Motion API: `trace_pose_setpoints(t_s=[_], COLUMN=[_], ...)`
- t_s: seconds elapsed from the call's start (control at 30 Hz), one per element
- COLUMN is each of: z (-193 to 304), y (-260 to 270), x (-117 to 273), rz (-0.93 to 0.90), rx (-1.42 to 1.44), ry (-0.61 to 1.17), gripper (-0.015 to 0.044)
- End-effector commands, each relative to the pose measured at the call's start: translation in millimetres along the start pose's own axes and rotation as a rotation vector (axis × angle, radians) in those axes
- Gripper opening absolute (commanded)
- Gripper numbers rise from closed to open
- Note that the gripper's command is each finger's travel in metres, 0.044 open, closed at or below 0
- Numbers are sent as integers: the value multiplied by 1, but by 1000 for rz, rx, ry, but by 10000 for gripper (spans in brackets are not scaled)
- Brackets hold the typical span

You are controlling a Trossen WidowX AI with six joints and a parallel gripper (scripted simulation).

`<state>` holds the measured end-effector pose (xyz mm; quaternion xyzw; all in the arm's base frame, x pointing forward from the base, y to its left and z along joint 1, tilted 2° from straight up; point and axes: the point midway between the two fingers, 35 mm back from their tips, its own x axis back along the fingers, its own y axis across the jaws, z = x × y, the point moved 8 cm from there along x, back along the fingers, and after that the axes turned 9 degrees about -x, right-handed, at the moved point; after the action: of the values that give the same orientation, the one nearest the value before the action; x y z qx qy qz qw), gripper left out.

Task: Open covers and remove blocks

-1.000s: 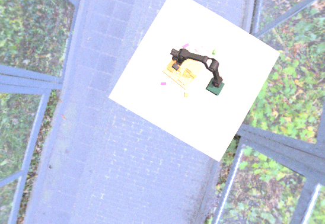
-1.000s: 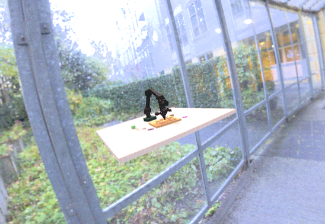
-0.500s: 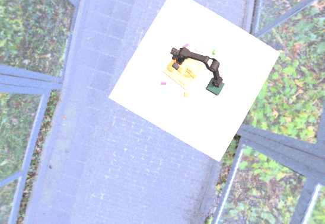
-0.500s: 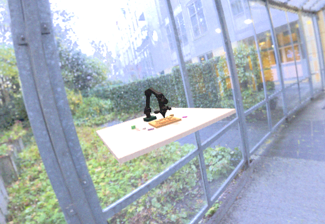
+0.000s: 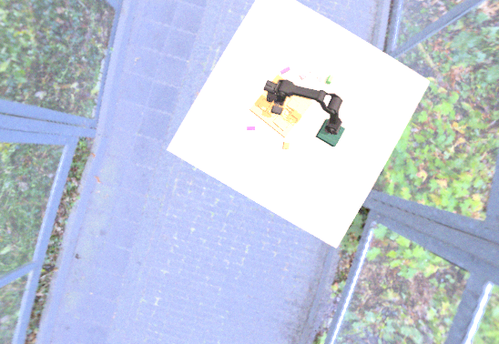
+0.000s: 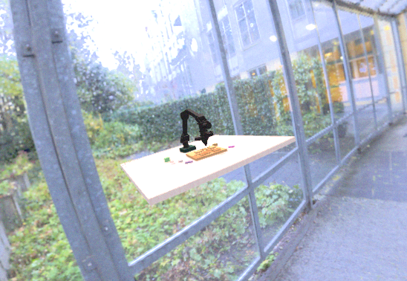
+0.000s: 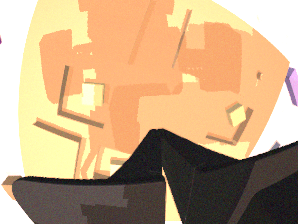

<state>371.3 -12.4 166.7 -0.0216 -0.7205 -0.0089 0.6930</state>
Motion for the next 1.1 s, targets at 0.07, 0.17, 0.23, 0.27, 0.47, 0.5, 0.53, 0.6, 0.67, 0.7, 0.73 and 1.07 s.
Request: trace_pose_setpoints(t_s=[0.07,0.17,0.23,0.27,0.47,0.5,0.53,0.6,0.67,0.7,0.73,1.07], z=[30,45,55,60,92,98,103,114,121,123,124,127], y=[21,30,36,38,52,53,55,58,60,60,60,58], x=[9,10,10,10,8,8,7,6,5,5,4,2], rz=[2,2,2,2,3,3,3,3,3,3,3,3], rx=[339,505,616,671,1003,1059,1114,1212,1282,1300,1305,1305], ry=[-13,-13,-13,-13,-14,-14,-15,-15,-15,-15,-15,-15], gripper=[0,0,0,0,0,0,0,0,0,0,0,0])
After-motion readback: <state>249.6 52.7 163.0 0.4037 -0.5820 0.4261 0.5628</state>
